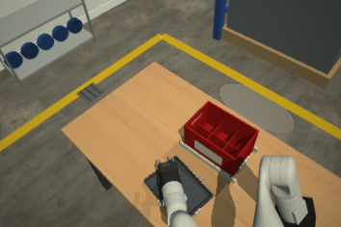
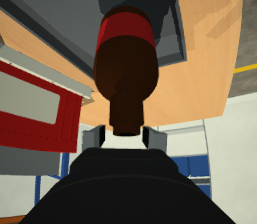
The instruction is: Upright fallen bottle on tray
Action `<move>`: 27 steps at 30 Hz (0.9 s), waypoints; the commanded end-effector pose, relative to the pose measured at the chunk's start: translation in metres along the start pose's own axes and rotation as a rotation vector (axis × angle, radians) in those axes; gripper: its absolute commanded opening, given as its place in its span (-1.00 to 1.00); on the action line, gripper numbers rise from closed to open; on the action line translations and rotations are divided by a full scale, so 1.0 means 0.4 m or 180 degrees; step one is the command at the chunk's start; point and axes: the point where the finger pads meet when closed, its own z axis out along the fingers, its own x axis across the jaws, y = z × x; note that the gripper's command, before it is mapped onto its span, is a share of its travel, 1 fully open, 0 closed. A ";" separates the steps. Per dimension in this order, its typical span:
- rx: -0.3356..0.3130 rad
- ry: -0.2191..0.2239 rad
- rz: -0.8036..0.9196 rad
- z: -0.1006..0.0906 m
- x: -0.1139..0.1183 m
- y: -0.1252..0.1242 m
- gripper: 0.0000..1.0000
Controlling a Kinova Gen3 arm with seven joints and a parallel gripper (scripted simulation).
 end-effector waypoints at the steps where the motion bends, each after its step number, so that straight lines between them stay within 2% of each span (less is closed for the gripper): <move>1: 0.0008 -0.0001 -0.0018 -0.008 -0.003 0.021 1.00; 27: 0.0007 -0.0007 -0.0012 -0.054 -0.001 0.151 1.00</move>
